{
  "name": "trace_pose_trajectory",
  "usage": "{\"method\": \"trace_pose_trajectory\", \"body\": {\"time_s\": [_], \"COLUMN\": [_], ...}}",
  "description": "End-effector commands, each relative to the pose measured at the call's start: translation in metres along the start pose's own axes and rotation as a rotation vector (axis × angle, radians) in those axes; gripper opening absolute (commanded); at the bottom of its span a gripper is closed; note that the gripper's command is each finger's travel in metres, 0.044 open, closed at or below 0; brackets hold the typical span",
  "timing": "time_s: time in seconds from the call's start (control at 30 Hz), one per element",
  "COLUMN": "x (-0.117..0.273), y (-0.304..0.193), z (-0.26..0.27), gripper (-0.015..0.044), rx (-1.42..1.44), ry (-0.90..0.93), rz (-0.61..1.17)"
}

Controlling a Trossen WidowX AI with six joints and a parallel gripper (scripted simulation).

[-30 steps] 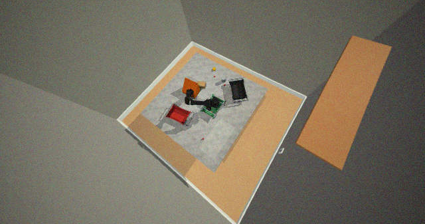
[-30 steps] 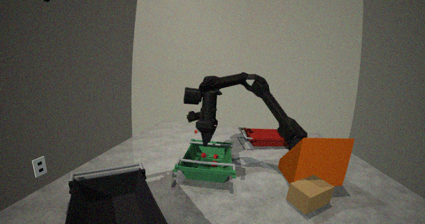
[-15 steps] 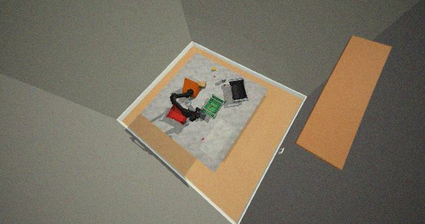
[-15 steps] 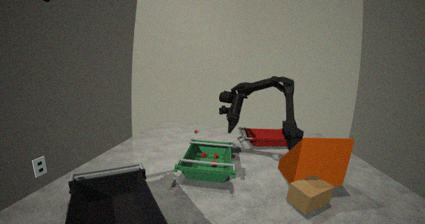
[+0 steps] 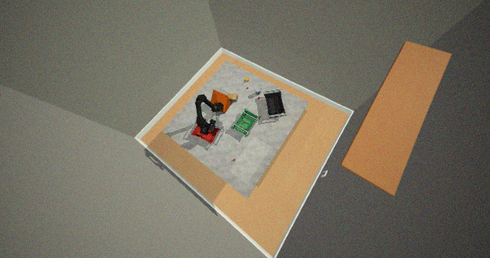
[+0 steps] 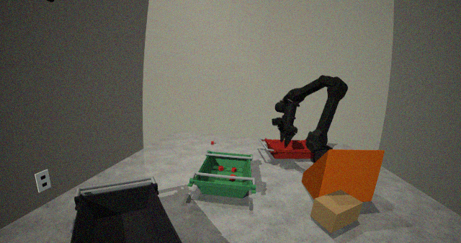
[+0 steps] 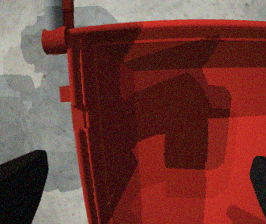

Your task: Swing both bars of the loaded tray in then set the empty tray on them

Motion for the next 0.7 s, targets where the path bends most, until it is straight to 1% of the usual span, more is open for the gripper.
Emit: {"method": "trace_pose_trajectory", "body": {"time_s": [0.0, 0.13, 0.3, 0.43, 0.67], "x": [0.008, 0.018, 0.021, 0.012, -0.015], "y": [-0.023, -0.044, -0.051, -0.052, -0.056], "z": [0.017, 0.039, 0.05, 0.047, 0.043], "gripper": [0.044, 0.044, 0.044, 0.044, 0.044], "rx": [0.041, 0.094, 0.118, 0.119, 0.122], "ry": [-0.029, -0.069, -0.076, -0.076, -0.074], "rz": [0.039, 0.108, 0.146, 0.147, 0.15]}}
Point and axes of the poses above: the point midway between the two fingers, 35 mm back from their tips, its own x axis back along the fingers, its own z axis across the jaws, y = z × x, the point moved 8 cm from there along x, back along the fingers, and after that the axes turned 10 degrees about x, right-handed, at the moved point
